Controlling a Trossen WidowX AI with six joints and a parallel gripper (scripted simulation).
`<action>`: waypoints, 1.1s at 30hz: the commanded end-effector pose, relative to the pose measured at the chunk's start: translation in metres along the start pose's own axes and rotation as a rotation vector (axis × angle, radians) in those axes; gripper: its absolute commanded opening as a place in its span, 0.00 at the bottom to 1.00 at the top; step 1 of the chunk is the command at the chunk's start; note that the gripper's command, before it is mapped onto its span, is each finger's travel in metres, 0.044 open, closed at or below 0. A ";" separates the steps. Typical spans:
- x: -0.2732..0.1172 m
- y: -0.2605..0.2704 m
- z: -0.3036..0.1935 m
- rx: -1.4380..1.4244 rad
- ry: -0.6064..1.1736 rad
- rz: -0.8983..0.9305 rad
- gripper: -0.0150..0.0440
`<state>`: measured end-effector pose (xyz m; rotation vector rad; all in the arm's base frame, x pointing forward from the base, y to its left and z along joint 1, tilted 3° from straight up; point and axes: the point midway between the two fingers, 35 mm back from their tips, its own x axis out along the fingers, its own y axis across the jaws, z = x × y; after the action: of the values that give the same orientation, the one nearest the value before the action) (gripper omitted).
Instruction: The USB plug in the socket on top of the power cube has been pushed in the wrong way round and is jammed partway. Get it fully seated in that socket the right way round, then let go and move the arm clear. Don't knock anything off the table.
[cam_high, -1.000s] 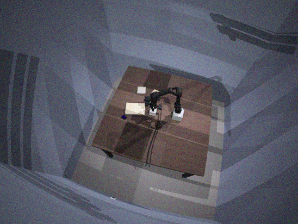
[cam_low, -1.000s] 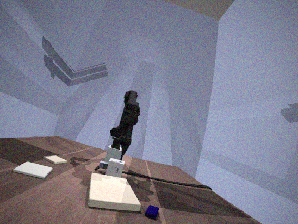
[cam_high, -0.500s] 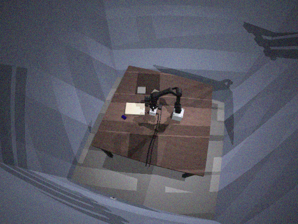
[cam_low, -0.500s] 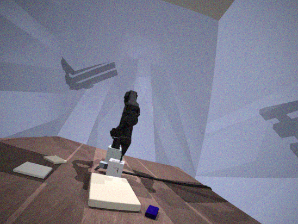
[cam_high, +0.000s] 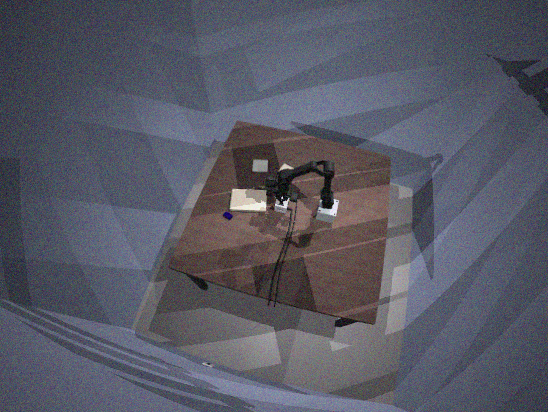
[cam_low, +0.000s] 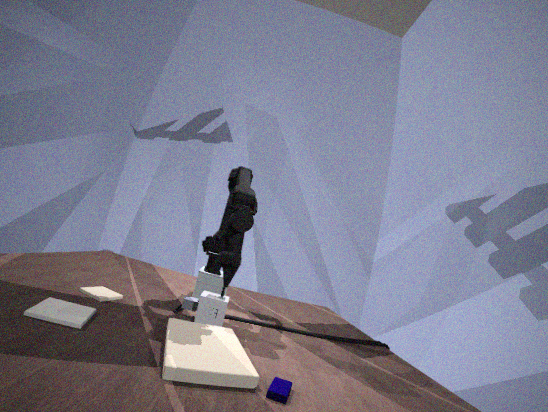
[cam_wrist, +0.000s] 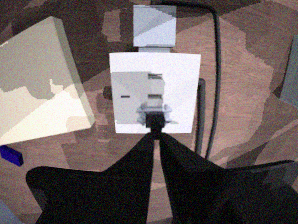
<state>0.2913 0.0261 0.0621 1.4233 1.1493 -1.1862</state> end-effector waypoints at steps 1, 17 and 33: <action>0.001 0.000 -0.001 -0.005 0.006 0.000 0.25; 0.003 0.000 -0.001 -0.005 0.006 0.000 0.25; 0.005 0.000 0.000 -0.005 0.006 0.000 0.25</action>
<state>0.2914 0.0262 0.0584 1.4234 1.1501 -1.1862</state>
